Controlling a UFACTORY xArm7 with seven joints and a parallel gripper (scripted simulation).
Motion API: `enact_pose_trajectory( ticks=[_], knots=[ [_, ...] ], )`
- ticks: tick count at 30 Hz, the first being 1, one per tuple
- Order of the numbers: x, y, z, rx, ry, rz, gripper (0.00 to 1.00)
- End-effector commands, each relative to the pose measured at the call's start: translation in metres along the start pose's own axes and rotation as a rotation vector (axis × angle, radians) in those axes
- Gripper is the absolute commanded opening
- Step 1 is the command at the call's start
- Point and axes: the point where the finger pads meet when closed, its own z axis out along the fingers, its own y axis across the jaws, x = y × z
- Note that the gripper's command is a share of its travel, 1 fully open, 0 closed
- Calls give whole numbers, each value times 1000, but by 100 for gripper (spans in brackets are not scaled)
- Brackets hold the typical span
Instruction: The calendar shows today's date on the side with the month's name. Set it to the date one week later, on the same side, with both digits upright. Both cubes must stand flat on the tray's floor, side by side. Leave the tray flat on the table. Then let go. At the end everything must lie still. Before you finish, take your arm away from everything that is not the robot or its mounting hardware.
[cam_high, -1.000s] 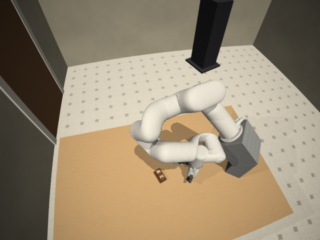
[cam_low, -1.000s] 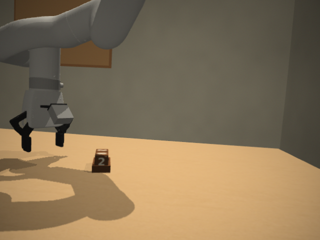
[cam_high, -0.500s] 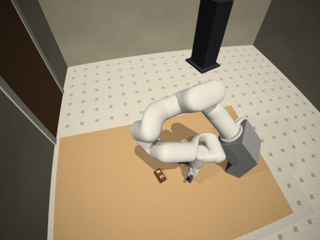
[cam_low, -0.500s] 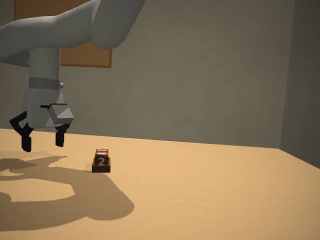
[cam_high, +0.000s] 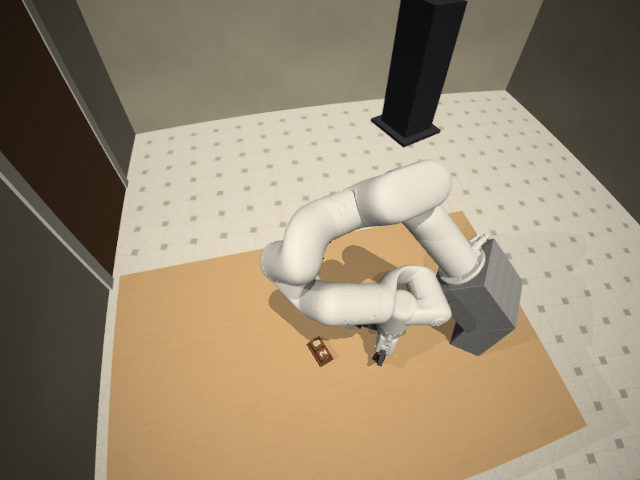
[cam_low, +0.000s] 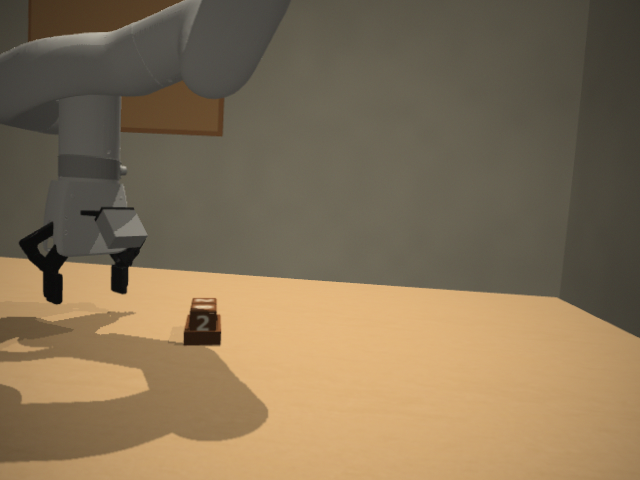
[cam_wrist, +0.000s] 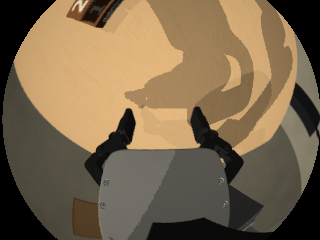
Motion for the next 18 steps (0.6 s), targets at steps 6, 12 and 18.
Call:
enact_pose_trajectory(
  ticks=[6, 12, 18],
  knots=[
    [0, -1, -1, 2, -1, -1, 100],
    [0, -1, -1, 2, -1, -1, 100],
    [0, -1, -2, 2, -1, -1, 100]
  ],
)
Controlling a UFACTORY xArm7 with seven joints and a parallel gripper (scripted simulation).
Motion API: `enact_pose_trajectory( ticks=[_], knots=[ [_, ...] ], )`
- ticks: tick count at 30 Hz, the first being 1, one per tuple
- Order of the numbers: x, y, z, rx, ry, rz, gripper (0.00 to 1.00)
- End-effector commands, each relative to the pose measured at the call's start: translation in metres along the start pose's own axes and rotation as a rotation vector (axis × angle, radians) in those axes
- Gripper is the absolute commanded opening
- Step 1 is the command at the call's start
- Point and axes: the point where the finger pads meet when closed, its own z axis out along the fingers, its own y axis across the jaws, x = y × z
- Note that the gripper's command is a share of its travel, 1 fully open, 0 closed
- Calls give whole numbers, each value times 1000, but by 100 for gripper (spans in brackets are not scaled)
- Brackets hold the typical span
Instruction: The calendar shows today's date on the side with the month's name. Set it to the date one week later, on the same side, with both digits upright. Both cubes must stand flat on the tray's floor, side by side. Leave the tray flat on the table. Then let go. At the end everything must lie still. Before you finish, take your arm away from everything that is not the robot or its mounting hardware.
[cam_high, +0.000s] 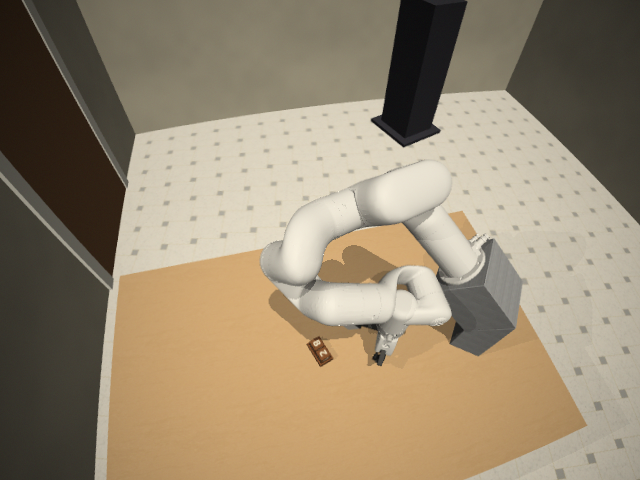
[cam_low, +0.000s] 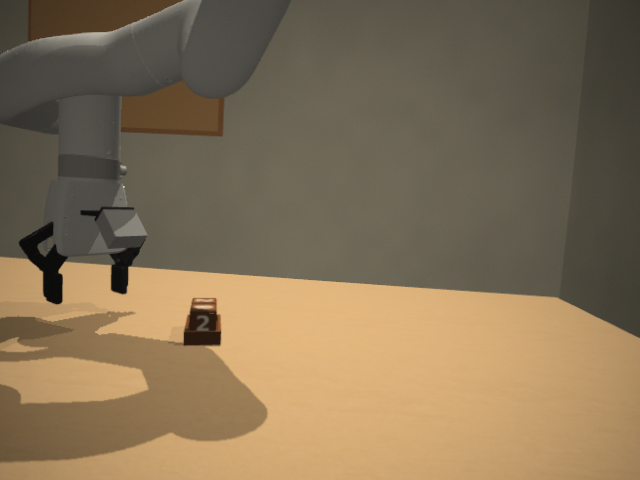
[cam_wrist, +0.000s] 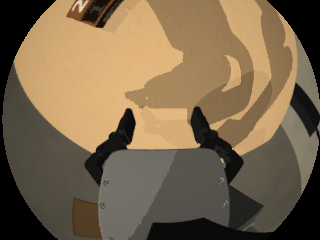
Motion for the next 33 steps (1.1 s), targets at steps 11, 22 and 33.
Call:
enact_pose_trajectory(
  ticks=[11, 22, 33],
  knots=[
    [0, -1, -30, 2, -1, -1, 100],
    [11, 10, -30, 2, -1, -1, 100],
    [20, 18, -30, 2, -1, -1, 100]
  ],
)
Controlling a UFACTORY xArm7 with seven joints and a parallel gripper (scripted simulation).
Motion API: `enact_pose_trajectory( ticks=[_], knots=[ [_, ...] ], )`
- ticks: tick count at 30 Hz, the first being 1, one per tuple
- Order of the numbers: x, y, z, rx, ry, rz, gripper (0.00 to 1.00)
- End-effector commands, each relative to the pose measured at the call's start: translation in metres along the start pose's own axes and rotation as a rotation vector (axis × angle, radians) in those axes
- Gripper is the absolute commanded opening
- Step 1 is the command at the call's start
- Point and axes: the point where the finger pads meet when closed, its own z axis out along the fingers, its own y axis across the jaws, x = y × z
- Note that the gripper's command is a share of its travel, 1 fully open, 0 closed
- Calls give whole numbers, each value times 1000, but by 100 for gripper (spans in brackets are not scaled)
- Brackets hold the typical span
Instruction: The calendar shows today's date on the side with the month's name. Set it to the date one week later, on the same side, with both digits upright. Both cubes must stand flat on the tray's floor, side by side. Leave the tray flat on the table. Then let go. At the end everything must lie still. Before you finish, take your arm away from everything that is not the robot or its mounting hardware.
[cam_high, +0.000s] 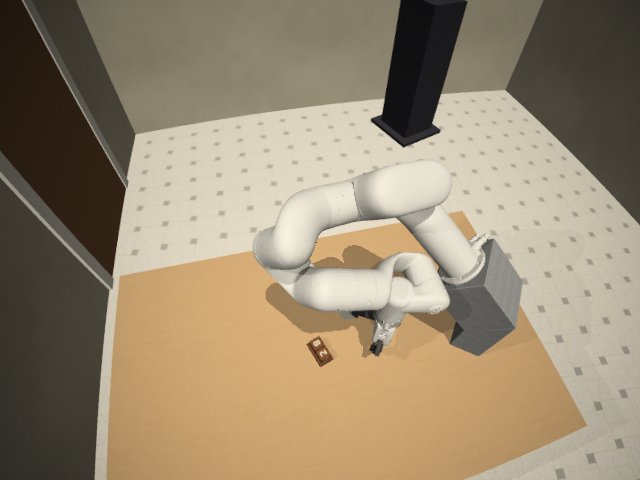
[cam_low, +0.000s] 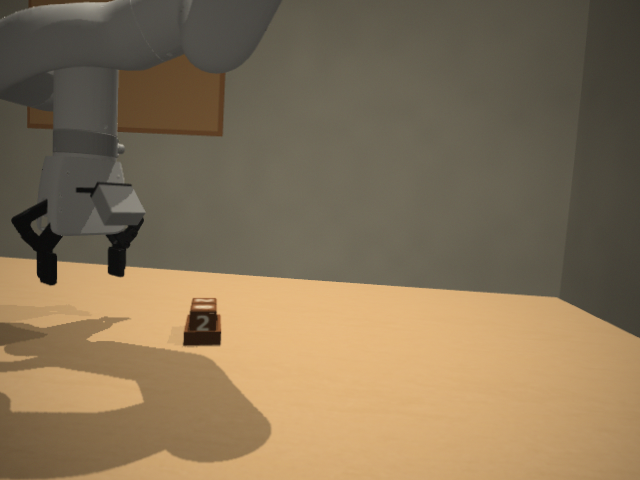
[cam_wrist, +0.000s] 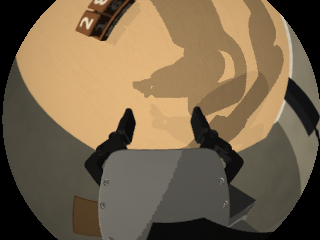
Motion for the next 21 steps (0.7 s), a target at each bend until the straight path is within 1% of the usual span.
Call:
enact_pose_trajectory(
  ticks=[1, 9, 13, 15, 21],
  knots=[
    [7, 6, -1, 2, -1, -1, 100],
    [10, 9, 2, 2, -1, -1, 100],
    [10, 9, 10, 2, -1, -1, 100],
    [10, 9, 10, 2, -1, -1, 100],
    [10, 9, 26, 2, -1, -1, 100]
  ],
)
